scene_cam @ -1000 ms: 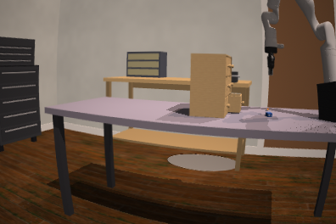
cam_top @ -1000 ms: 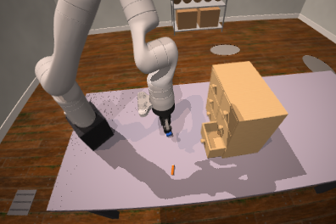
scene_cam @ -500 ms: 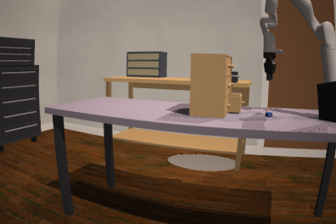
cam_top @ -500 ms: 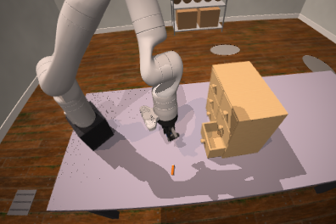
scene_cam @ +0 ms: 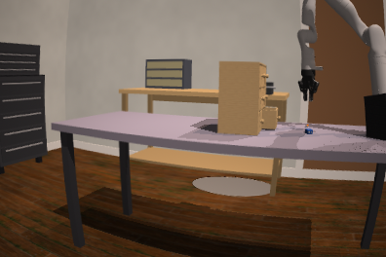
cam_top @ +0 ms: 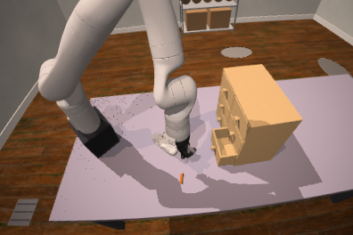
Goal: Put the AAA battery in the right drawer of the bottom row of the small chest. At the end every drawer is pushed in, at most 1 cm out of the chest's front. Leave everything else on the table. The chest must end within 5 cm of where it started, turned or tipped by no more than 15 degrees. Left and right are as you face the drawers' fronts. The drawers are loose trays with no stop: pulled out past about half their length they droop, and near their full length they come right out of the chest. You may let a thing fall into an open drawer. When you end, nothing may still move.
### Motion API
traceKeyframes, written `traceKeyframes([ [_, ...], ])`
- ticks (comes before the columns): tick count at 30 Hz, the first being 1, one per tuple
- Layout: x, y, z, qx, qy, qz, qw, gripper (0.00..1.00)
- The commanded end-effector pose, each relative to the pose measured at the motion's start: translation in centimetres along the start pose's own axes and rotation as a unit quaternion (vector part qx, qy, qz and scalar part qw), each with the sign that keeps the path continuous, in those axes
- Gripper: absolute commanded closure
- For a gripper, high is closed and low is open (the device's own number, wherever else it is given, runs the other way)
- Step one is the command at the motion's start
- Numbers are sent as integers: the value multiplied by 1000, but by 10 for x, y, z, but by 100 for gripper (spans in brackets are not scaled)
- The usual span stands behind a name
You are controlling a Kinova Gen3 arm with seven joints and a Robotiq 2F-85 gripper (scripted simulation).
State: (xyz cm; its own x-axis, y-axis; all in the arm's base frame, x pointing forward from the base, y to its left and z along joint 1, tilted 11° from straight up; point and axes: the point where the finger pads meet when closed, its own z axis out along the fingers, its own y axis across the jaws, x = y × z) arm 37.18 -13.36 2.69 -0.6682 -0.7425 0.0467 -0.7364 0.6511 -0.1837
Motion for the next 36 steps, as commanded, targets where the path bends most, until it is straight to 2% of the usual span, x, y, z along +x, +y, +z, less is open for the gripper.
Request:
traceKeyframes([
  [1, 15, -5, 5, -3, 5, 12, 1000, 67],
  [8, 22, -13, 27, -4, 1, -83, 997, 67],
  [16, 28, -21, 46, -3, -5, -172, 985, 67],
  [36, 33, -30, 64, 3, -14, -265, 964, 67],
])
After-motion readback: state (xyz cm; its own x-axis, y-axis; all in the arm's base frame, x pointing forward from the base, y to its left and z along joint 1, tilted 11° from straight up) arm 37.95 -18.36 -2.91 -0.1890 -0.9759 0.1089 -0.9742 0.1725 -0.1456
